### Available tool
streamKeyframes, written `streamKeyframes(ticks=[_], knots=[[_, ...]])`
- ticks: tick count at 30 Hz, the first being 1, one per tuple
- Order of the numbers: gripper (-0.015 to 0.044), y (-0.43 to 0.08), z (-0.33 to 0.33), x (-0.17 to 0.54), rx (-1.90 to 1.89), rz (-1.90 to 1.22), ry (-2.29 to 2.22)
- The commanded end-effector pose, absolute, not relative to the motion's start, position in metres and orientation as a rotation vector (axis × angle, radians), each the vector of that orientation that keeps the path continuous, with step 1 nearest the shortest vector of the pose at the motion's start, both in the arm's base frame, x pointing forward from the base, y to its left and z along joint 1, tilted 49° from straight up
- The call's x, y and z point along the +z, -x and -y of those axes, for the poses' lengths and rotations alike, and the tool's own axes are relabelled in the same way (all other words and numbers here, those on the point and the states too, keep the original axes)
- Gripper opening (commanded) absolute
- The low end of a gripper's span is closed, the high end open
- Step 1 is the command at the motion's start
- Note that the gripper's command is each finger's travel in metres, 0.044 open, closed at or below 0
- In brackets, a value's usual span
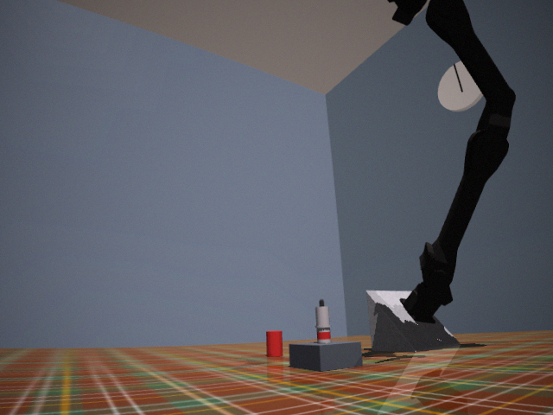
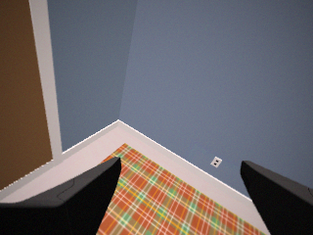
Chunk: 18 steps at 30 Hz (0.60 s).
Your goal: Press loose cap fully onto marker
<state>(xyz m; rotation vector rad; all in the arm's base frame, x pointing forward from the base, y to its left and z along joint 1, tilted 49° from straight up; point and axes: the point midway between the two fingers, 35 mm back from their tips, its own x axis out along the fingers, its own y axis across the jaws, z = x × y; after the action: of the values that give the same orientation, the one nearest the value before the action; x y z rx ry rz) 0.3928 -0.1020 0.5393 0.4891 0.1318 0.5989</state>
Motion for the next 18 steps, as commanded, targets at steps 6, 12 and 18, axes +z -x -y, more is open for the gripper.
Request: streamKeyframes(ticks=[6,12,18], knots=[[0.0258,-0.418,0.133,0.501,0.482,-0.161,-0.491],[0.0258,-0.456,0.162,0.411,0.387,-0.325,-0.583],[0.0258,-0.476,0.179,0.307,0.305,-0.533,-0.660]])
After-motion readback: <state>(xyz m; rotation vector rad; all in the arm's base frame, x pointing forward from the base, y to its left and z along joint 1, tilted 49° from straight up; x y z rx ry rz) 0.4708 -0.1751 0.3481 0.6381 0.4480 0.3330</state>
